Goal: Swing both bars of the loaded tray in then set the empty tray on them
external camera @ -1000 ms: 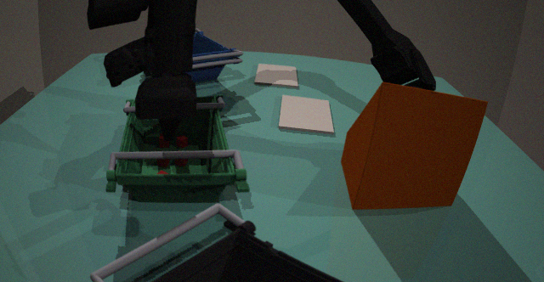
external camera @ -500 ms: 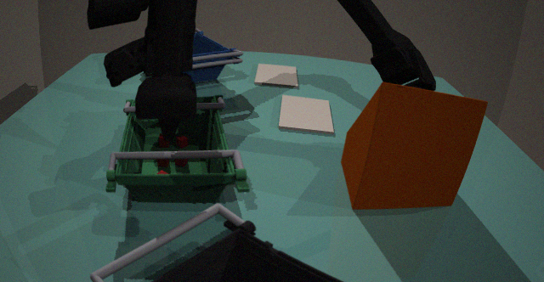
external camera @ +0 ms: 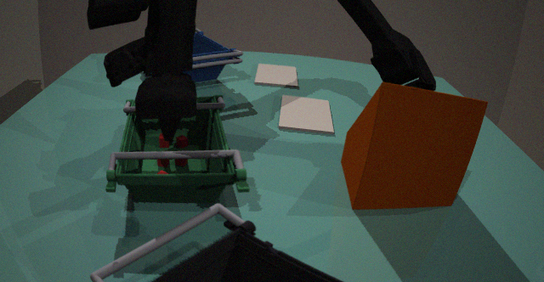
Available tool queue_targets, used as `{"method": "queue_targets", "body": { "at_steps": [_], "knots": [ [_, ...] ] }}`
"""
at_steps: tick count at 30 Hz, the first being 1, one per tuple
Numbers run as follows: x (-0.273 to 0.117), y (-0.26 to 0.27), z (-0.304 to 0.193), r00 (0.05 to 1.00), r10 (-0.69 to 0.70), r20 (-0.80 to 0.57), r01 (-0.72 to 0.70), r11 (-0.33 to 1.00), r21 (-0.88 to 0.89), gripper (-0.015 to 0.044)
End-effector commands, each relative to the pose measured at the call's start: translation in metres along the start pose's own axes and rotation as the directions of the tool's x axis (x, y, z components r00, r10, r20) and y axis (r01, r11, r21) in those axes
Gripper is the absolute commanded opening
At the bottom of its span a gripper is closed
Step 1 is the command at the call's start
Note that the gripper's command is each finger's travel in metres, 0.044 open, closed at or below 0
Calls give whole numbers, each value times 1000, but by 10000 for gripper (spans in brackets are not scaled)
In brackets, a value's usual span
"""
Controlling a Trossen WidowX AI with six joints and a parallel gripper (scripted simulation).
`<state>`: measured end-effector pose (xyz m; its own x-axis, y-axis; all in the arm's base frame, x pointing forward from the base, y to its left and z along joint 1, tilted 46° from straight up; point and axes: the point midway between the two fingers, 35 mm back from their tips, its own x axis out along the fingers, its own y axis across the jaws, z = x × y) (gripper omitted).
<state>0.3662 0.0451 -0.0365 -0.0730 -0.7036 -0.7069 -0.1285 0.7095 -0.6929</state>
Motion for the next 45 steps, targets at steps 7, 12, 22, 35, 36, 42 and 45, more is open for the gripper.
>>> {"method": "queue_targets", "body": {
  "at_steps": [7, 12, 22, 35, 36, 42, 45],
  "knots": [
    [0, 0, 0, 1000, 0, 0, 0, 1000, 0, 0],
    [0, 0, 0, 1000, 0, 0, 0, 1000, 0, 79],
    [-48, 1, 4, 1000, 3, 0, -3, 1000, -1, 341],
    [-52, 114, -43, 1000, 31, 5, -31, 932, 360, 440],
    [-50, 126, -51, 999, 33, 4, -32, 915, 403, 440],
    [-33, 186, -97, 999, 35, -2, -26, 785, 620, 440],
    [-24, 207, -119, 1000, 31, -5, -18, 712, 702, 440]
  ]
}}
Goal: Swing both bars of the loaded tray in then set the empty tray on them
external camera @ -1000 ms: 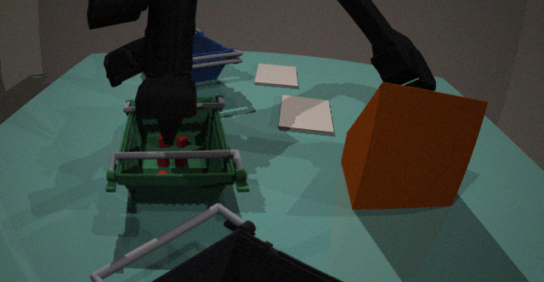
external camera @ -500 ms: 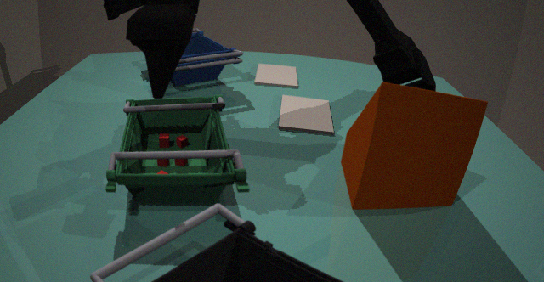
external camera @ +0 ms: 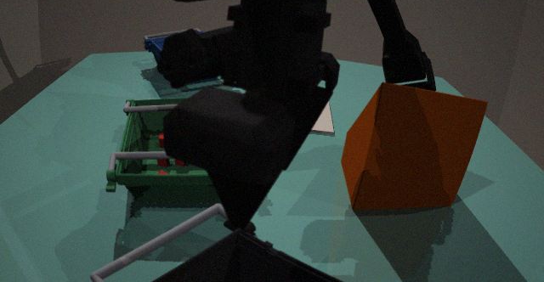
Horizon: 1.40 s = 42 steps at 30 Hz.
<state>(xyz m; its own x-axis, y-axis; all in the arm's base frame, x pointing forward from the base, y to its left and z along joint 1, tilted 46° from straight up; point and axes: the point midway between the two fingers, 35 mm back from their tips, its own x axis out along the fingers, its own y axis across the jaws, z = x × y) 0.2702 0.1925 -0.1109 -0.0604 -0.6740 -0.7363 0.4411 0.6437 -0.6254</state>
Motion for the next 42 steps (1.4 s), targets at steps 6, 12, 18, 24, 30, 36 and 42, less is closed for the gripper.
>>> {"method": "queue_targets", "body": {
  "at_steps": [6, 12, 18, 24, 30, 36, 42],
  "knots": [
    [33, 11, -85, 999, -29, -13, 32, 952, 305, 440],
    [33, 11, -85, 999, -29, -13, 32, 952, 305, 440],
    [47, 13, -85, 1000, -28, -13, 31, 952, 305, 440],
    [81, 13, -84, 1000, -28, -12, 30, 952, 305, 440],
    [113, 10, -85, 1000, -29, -11, 31, 952, 306, 440],
    [117, 10, -85, 1000, -29, -11, 31, 951, 306, 440],
    [117, 10, -85, 1000, -29, -11, 31, 951, 306, 352]
  ]
}}
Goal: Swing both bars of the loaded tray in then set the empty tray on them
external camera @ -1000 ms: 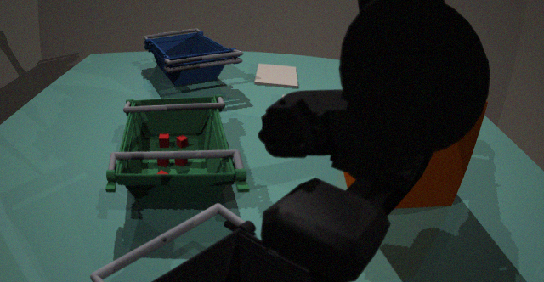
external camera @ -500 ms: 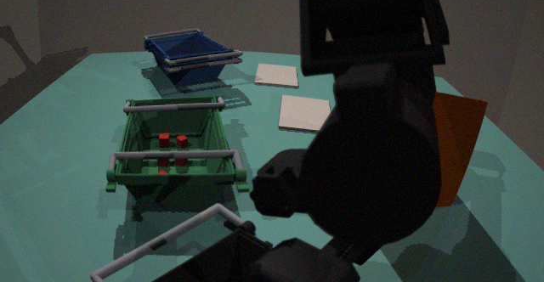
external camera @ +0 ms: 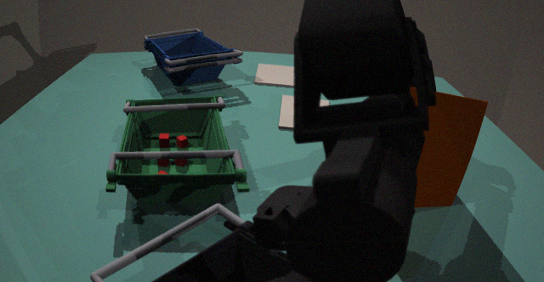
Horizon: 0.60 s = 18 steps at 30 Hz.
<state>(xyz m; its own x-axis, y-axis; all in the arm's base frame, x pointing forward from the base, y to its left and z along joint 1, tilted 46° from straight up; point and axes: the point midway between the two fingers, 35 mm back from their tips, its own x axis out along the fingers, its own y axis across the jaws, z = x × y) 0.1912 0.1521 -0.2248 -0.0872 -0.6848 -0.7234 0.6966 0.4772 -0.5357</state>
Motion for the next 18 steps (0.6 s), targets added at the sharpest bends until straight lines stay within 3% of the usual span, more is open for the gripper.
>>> {"method": "queue_targets", "body": {
  "at_steps": [1, 8, 18],
  "knots": [
    [1, 0, 1, 1000, 0, 6, 0, 1000, -6, 337],
    [1, 0, 1, 1000, 0, 6, 0, 1000, -6, 235],
    [1, 0, 1, 1000, 0, 6, 0, 1000, -6, 168]
  ]
}}
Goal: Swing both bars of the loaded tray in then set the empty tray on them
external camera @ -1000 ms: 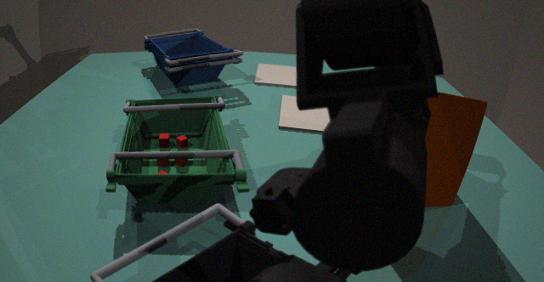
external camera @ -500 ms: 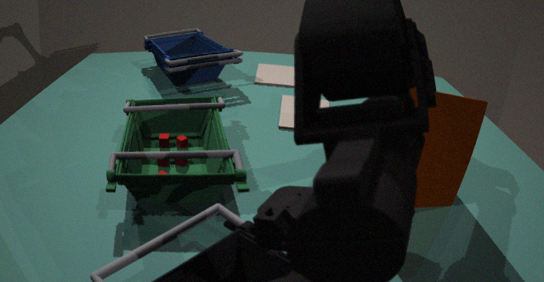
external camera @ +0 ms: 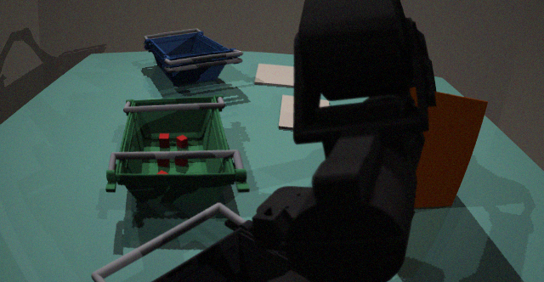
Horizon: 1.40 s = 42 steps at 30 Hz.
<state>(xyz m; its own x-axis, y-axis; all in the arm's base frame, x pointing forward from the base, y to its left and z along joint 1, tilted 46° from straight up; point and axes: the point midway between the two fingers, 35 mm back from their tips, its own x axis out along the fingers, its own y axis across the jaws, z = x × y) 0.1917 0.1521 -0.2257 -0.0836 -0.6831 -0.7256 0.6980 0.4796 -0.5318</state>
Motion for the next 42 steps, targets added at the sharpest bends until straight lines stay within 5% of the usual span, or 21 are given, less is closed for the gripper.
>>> {"method": "queue_targets", "body": {
  "at_steps": [1, 25, 34, 42],
  "knots": [
    [1, -1, 1, 1000, -5, 5, 5, 1000, -8, 161],
    [-11, 0, 1, 1000, -4, 5, 4, 1000, -8, 1],
    [-75, 0, 0, 1000, -4, 3, 4, 1000, -9, 0],
    [-80, -1, 0, 1000, -4, 3, 4, 1000, -9, 0]
  ]
}}
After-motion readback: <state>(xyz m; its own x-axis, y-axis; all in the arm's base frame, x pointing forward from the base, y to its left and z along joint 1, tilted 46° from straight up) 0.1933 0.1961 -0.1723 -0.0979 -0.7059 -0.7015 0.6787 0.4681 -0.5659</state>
